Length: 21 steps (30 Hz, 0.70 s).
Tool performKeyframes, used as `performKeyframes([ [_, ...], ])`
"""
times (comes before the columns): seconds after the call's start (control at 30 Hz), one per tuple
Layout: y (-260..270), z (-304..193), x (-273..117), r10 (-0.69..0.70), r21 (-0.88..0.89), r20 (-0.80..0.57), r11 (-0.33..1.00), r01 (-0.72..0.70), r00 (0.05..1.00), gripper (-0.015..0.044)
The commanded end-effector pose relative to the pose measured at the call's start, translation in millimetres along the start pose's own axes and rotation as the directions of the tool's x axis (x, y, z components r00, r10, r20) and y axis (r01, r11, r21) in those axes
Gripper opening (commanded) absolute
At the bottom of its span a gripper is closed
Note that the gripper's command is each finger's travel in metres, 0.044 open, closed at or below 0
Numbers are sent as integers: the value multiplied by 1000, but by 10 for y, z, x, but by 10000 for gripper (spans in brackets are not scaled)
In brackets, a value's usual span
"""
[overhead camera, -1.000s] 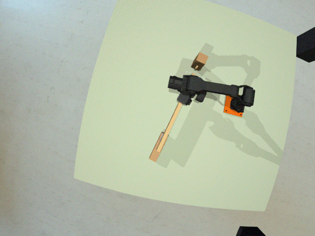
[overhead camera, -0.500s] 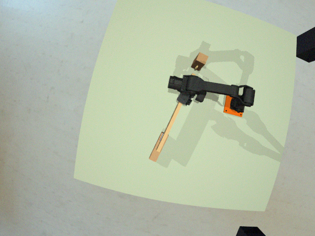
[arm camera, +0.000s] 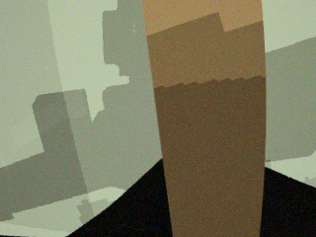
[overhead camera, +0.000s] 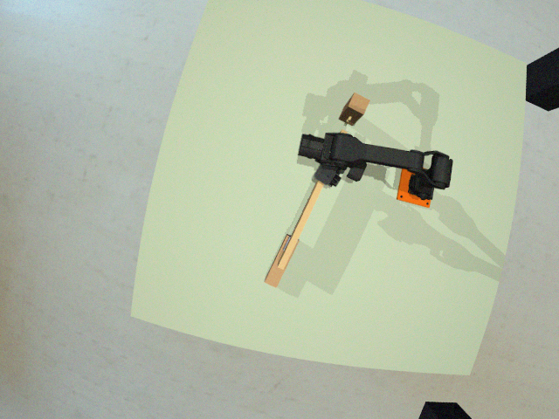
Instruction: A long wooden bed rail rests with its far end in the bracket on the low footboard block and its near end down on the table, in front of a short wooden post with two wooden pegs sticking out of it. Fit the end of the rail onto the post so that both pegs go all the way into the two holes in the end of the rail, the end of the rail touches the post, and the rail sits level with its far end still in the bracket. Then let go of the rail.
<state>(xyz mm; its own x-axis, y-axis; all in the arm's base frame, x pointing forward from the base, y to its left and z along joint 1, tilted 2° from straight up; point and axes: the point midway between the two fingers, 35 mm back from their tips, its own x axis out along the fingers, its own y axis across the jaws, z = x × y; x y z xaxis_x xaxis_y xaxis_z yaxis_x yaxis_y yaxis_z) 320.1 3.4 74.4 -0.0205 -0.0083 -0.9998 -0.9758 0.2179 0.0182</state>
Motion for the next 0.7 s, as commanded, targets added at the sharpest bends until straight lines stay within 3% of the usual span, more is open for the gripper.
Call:
performKeyframes([
  [0.0, -8, -28, -15, -6, -2, 1, 1000, 6, 1000, 0],
  [0.67, -10, -87, -39, -6, -2, 0, 1000, 6, 1000, 0],
])
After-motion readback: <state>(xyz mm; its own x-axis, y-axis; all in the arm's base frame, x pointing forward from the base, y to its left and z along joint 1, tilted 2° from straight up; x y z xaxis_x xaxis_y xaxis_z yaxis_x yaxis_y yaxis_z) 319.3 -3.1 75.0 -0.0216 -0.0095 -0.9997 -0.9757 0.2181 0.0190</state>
